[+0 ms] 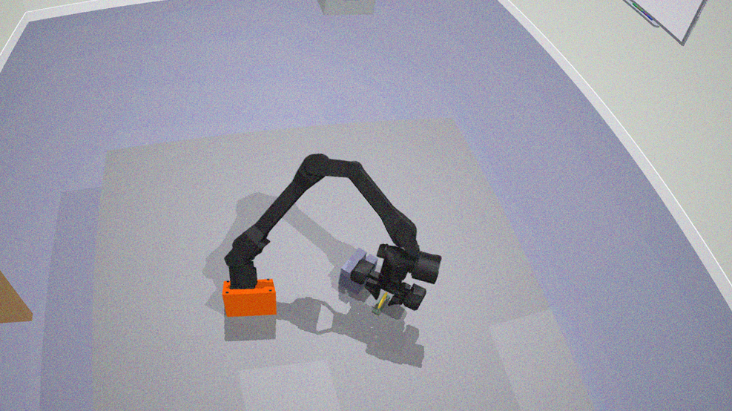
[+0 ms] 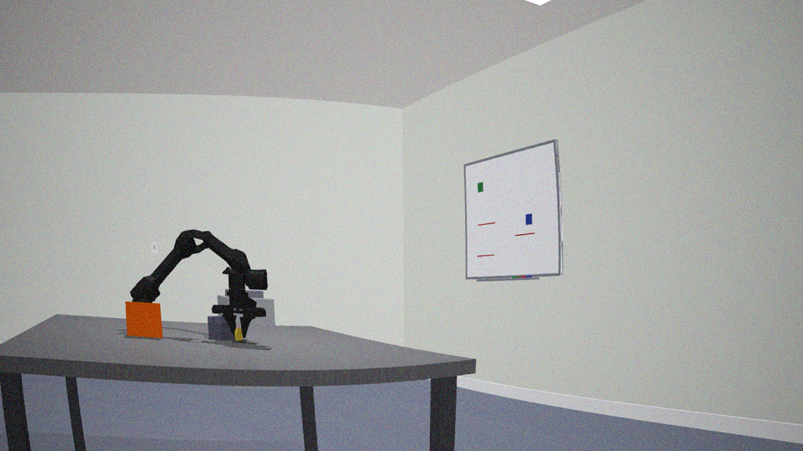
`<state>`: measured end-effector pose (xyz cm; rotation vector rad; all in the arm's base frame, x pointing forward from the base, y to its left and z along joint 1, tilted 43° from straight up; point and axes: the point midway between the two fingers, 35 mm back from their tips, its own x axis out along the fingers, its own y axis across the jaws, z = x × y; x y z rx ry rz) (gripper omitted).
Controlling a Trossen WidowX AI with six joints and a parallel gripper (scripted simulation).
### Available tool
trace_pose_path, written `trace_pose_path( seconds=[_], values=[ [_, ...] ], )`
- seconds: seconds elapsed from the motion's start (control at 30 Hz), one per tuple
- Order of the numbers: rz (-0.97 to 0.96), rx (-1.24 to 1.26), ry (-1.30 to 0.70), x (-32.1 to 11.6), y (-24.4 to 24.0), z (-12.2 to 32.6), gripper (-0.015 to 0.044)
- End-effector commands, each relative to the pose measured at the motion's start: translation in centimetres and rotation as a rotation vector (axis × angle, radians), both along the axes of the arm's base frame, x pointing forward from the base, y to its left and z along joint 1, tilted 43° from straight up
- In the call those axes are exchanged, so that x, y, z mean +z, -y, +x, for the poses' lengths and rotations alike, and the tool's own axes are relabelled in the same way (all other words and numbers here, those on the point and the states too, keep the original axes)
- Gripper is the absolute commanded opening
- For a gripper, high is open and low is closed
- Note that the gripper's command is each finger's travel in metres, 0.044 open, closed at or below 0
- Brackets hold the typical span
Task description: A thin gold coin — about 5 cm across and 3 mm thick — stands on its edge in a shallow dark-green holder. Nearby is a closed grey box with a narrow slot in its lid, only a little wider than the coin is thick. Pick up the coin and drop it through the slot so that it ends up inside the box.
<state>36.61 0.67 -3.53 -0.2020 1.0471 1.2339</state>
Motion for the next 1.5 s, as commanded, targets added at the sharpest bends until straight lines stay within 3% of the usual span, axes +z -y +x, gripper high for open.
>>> trace_pose_path(
  seconds=[0.0,0.03,0.23,1.47],
  values=[
    [0.006,-0.006,-0.009,-0.5,-0.3,-0.3,0.0161],
    [0.006,-0.006,-0.009,-0.5,-0.4,-0.3,0.0161],
    [0.006,-0.006,-0.009,-0.5,-0.4,-0.3,0.0003],
    [0.001,-0.006,-0.009,4.5,4.5,0.3,0.0]
  ],
)
